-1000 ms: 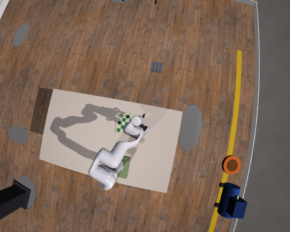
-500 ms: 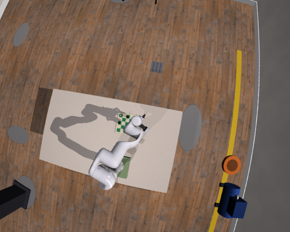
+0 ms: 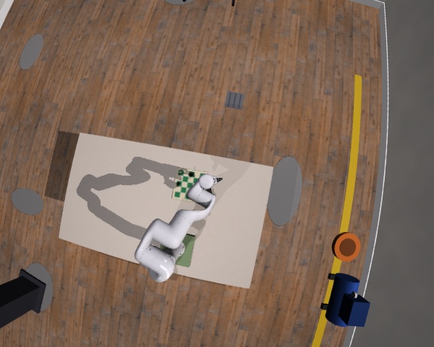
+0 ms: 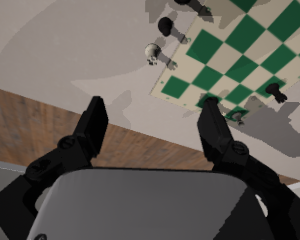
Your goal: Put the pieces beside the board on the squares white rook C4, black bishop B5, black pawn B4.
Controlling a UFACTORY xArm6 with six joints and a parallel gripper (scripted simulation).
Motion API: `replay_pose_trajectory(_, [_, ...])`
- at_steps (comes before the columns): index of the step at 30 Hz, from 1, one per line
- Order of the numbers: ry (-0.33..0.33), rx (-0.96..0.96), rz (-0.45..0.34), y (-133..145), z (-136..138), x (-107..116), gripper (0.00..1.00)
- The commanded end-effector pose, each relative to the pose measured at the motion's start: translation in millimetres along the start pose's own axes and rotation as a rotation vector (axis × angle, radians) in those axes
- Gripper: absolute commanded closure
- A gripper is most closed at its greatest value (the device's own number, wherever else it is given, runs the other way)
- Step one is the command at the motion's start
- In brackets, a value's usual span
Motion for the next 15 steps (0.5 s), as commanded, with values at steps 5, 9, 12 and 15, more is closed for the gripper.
replay_pose_trajectory(5, [-0.013, -0.386, 0.006, 1, 0, -13, 0.00])
replay_pose_trajectory(9, [-0.011, -0.660, 0.007, 1, -1, -19, 0.00])
replay_pose_trajectory(12, [-0.016, -0.817, 0.010, 1, 0, -21, 0.00])
replay_pose_trajectory(15, [-0.027, -0.930, 0.018, 2, 0, -22, 0.00])
Point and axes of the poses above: the point where the finger pads meet when closed, its own x axis back along the fingers, its own z axis across the jaws, y = z × x, the point moved 9 cm from there along x, back along the fingers, and after that the axes turned 6 degrees about x, right-handed, at the moved point
